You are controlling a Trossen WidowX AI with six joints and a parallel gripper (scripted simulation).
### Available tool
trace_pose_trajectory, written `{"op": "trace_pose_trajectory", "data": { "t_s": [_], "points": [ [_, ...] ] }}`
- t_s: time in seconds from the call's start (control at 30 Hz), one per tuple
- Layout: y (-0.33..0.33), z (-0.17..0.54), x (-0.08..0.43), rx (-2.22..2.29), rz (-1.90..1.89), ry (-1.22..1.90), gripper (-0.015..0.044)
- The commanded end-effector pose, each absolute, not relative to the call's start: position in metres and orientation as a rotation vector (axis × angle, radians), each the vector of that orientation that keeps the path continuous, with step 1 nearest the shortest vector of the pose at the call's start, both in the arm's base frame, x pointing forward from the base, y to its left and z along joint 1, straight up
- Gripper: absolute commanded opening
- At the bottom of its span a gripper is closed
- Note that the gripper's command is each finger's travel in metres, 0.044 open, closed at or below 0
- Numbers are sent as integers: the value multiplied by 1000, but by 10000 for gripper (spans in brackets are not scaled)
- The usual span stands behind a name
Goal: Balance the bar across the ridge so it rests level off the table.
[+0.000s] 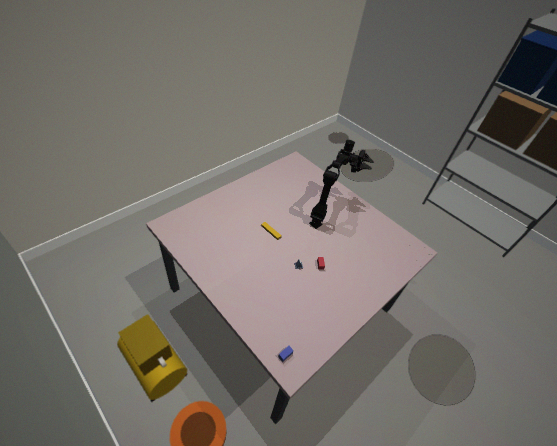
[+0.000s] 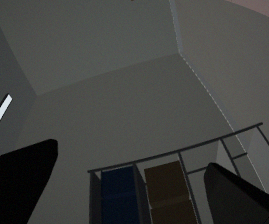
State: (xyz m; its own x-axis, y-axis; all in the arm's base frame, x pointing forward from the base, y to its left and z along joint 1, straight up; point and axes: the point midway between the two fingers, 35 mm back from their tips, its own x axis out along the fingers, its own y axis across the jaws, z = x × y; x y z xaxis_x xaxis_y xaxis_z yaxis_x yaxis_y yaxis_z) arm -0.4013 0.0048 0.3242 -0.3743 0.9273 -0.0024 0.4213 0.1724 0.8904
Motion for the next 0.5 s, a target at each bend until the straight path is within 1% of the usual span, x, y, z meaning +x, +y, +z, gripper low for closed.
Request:
{"op": "trace_pose_trajectory", "data": {
  "t_s": [0.0,0.07,0.1,0.47],
  "points": [
    [5,324,-401,1266,1154,1885,374],
    [2,323,-403,1240,1174,1888,321],
    [1,322,-404,1220,1189,1890,315],
    [-53,310,-418,915,1413,1943,315]
  ]
}}
